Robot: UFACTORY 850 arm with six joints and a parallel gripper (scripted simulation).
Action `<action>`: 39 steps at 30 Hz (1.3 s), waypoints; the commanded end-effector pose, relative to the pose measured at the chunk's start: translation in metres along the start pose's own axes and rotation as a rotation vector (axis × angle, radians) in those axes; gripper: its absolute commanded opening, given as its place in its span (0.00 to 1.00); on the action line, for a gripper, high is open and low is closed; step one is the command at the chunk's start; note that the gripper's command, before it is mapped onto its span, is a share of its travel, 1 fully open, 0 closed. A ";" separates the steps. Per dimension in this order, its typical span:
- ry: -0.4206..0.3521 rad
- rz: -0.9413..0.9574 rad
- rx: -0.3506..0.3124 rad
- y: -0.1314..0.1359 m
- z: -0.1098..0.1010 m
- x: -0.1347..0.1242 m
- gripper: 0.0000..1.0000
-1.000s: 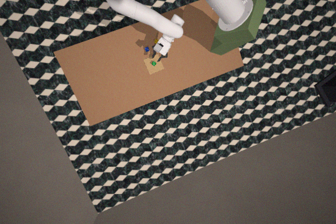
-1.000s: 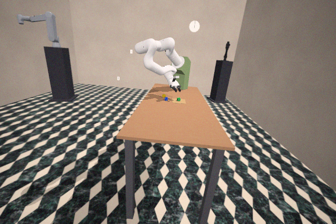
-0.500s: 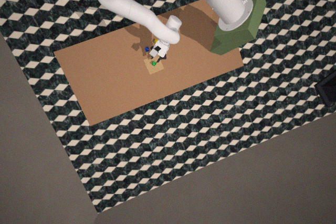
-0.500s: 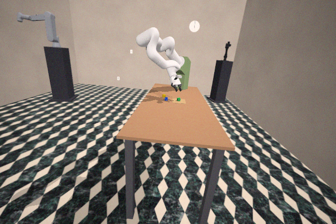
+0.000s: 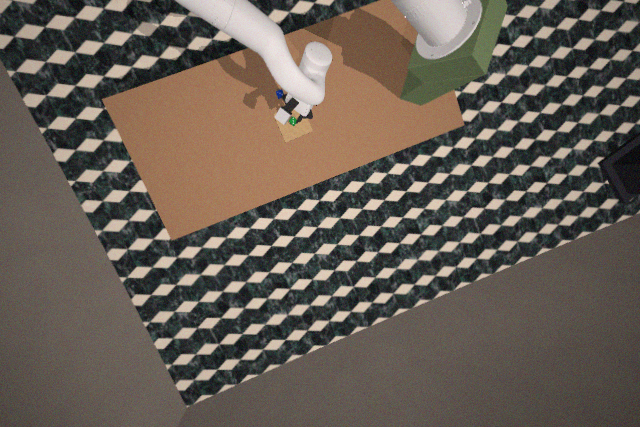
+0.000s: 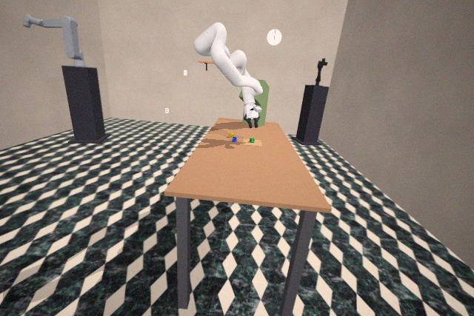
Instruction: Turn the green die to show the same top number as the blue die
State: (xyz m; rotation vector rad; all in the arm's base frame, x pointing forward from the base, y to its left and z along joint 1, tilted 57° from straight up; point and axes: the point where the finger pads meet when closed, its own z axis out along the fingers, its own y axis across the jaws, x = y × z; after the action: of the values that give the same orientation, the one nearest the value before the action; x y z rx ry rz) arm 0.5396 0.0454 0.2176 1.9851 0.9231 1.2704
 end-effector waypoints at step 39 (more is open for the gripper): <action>-0.470 -0.012 -0.009 0.000 -0.001 0.024 1.00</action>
State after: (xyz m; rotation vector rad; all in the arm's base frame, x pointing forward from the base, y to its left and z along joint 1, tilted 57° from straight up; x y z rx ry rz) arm 0.5469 0.0635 0.2291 2.1350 0.6917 0.7429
